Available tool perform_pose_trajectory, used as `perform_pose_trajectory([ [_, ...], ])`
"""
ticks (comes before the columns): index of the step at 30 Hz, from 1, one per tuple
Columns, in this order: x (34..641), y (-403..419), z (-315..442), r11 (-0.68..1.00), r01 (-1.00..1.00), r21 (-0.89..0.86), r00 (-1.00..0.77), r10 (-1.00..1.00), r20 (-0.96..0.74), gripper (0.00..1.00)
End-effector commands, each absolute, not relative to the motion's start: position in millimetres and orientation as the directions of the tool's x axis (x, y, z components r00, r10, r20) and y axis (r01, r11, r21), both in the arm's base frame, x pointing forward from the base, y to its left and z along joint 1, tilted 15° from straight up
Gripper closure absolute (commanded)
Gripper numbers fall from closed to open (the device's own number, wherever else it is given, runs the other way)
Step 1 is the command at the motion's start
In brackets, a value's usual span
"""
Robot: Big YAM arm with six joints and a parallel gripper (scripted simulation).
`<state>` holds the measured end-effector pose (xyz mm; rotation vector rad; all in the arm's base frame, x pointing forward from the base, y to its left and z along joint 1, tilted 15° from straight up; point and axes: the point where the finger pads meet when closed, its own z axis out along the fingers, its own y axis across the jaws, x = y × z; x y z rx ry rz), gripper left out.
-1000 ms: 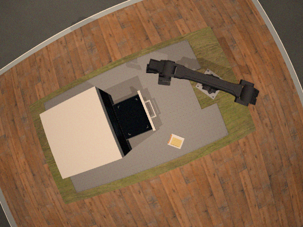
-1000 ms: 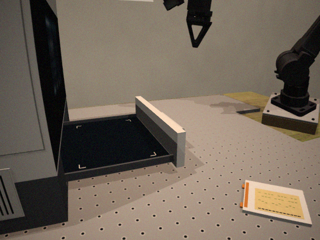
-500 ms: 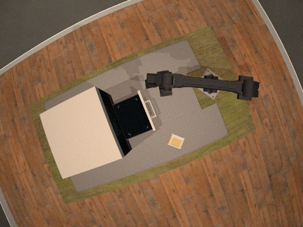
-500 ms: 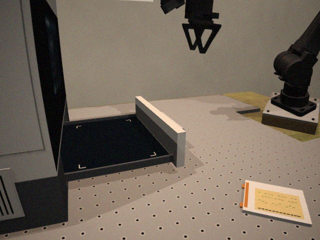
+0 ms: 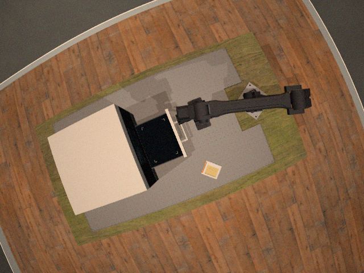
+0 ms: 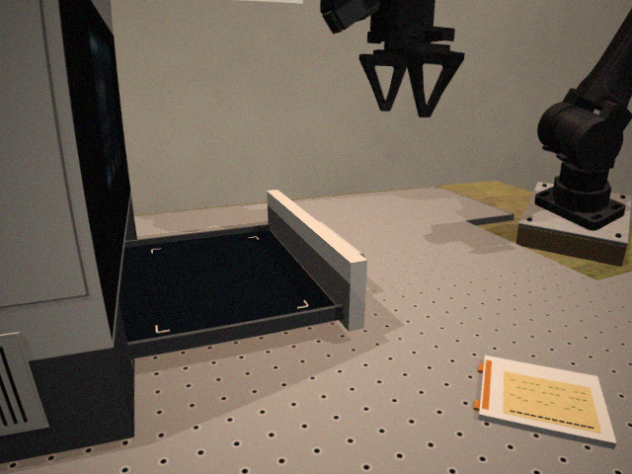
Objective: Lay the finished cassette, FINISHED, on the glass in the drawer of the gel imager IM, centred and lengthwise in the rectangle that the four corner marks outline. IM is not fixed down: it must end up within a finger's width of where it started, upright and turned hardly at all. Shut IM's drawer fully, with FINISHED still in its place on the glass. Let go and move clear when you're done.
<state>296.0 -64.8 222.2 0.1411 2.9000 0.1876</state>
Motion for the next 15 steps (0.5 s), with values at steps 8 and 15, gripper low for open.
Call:
perform_pose_trajectory([
  [8, 300.0, -47.8, 221.3, 0.989, 0.062, 0.136, -0.968, 0.092, -0.233, 0.0],
  [15, 300.7, -43.3, 221.3, 0.99, 0.044, 0.136, -0.97, 0.076, -0.233, 0.0],
])
